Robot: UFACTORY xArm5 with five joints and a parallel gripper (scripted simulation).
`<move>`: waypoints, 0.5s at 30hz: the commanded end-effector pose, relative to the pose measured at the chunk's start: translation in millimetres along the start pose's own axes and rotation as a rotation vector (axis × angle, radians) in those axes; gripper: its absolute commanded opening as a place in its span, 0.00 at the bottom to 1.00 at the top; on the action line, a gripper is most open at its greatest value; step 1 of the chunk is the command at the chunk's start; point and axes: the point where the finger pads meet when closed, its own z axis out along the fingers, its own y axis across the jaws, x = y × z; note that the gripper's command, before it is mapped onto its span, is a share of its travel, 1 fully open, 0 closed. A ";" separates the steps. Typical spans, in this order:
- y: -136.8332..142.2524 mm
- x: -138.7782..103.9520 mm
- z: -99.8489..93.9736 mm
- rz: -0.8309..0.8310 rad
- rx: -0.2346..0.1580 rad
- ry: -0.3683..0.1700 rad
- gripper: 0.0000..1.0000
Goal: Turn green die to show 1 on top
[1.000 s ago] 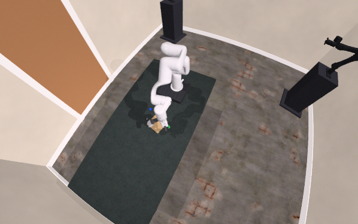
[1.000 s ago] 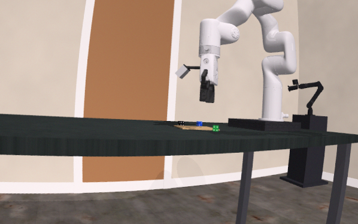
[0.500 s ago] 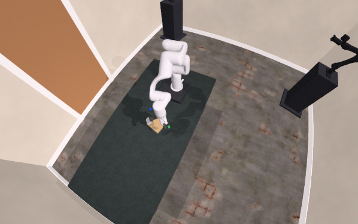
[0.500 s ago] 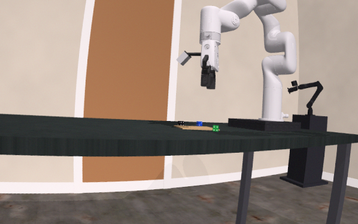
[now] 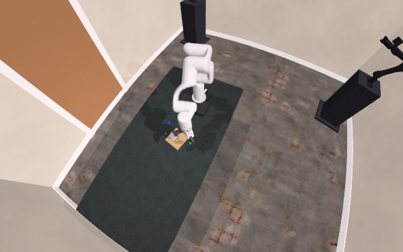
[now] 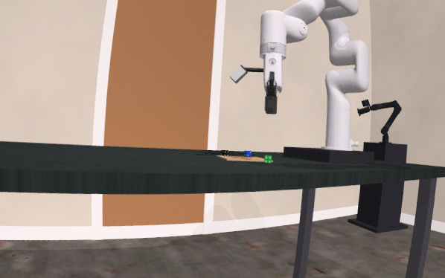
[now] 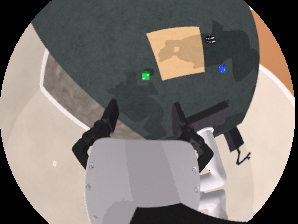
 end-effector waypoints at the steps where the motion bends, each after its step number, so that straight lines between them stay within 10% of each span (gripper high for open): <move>1: -1.1 -0.6 -1.2 -0.006 0.004 0.003 1.00; 12: -1.5 0.8 9.7 -0.006 0.004 0.003 1.00; 15: -1.2 3.6 39.8 -0.007 0.004 0.003 1.00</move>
